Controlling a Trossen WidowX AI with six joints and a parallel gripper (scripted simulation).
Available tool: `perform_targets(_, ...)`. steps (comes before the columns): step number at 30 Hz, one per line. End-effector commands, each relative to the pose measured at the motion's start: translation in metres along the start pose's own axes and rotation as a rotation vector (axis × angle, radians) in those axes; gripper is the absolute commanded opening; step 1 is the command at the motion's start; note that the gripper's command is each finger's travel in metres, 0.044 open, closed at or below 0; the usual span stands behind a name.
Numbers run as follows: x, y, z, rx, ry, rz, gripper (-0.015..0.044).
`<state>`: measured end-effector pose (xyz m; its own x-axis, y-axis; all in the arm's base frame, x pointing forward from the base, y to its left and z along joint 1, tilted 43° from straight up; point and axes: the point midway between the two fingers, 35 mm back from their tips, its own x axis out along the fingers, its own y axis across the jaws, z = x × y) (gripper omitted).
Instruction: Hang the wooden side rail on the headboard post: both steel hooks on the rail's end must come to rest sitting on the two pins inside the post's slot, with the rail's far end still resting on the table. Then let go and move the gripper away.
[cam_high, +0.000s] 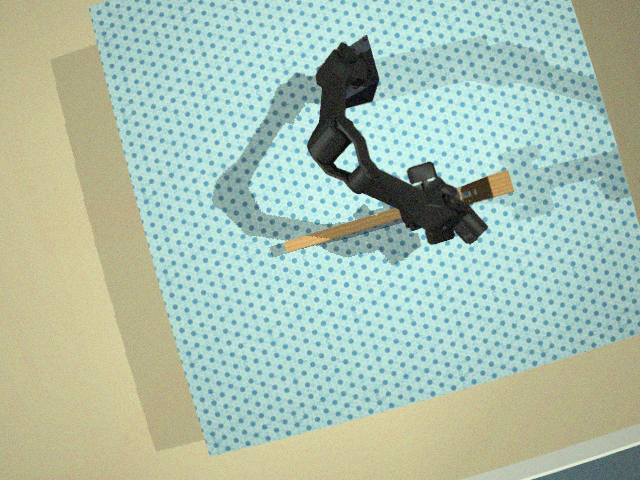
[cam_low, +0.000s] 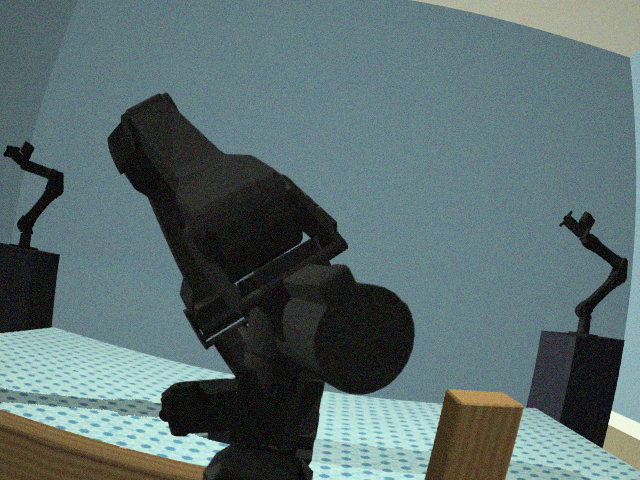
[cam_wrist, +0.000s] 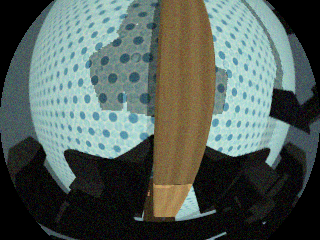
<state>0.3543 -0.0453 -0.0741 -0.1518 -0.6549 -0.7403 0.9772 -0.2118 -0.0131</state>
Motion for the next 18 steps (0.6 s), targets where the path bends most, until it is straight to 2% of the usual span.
perform_targets(1, -0.0076, 0.0033, -0.0022, 0.004, 0.005, 0.018, 0.0)
perform_targets(18, -0.0104, 0.0033, -0.0022, 0.004, 0.005, 0.018, 0.0)
